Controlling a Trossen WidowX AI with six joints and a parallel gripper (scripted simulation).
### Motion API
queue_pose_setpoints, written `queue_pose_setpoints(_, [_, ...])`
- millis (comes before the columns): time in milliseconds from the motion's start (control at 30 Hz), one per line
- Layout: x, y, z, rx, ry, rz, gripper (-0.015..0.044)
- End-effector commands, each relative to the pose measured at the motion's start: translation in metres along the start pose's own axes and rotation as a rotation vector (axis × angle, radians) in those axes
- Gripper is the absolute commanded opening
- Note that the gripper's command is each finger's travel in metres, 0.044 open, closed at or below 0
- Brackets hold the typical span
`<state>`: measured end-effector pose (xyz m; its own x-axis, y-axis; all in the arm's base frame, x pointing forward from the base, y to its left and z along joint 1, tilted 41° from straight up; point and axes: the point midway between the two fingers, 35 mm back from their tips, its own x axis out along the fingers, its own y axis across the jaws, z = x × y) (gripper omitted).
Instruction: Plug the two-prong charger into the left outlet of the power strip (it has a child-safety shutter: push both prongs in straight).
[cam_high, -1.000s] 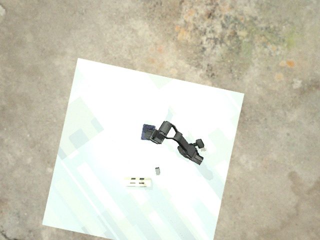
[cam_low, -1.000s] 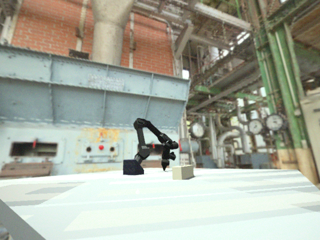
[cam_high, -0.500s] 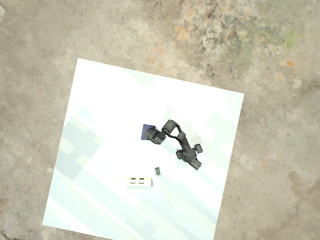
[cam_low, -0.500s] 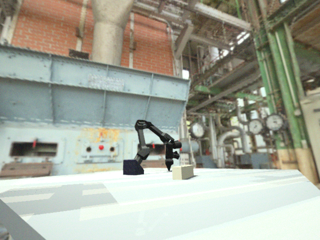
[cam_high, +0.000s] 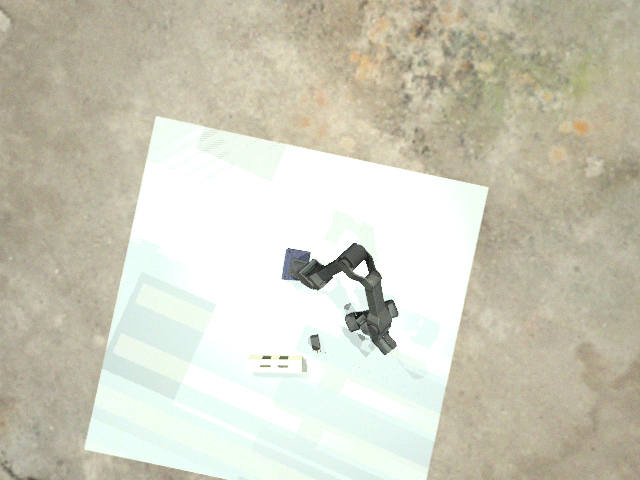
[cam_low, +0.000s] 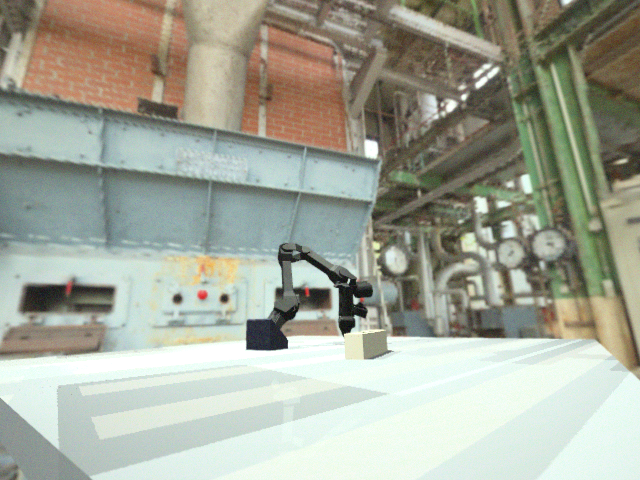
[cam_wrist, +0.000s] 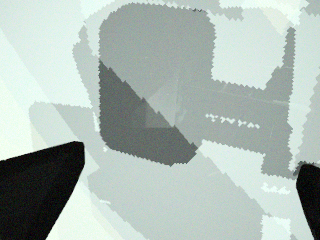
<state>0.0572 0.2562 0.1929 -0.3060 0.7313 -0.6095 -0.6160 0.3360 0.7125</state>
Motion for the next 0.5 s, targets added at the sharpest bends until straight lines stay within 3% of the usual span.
queue_pose_setpoints(0, [-0.003,-0.013,0.008,0.005,-0.004,-0.037,0.0440])
queue_pose_setpoints(467, [-0.016,-0.057,0.028,0.059,-0.017,-0.130,0.0440])
